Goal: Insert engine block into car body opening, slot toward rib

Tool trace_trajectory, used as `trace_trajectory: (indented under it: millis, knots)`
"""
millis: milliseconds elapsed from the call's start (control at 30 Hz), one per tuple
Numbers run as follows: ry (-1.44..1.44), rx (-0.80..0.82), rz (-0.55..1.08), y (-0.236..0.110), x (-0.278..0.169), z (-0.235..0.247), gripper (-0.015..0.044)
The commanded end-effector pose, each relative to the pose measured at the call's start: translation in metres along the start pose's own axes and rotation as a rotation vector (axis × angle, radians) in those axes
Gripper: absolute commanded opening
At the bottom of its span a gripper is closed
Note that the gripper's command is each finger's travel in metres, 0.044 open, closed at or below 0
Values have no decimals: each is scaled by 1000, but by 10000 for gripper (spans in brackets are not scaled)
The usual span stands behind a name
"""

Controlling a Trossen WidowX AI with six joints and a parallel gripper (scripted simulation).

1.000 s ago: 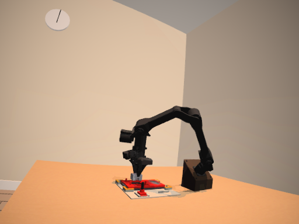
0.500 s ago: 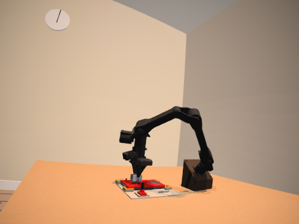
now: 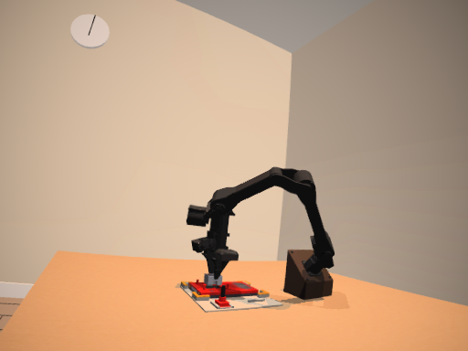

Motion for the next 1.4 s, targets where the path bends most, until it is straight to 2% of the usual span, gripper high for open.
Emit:
trace_trajectory:
  millis: [0, 1367]
  knots:
    - [6, 3, 3, 2, 0, -1, 158]
    - [6, 3, 3, 13, 0, -1, 158]
Point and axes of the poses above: the point midway between the two fingers, 35 mm back from their tips, its own y axis out along the fingers, its own z axis across the jaws, x = y × z, the point moved 10 cm from there along -y, back along the fingers, and after that the axes turned 5 degrees about y, right-handed, at the moved point
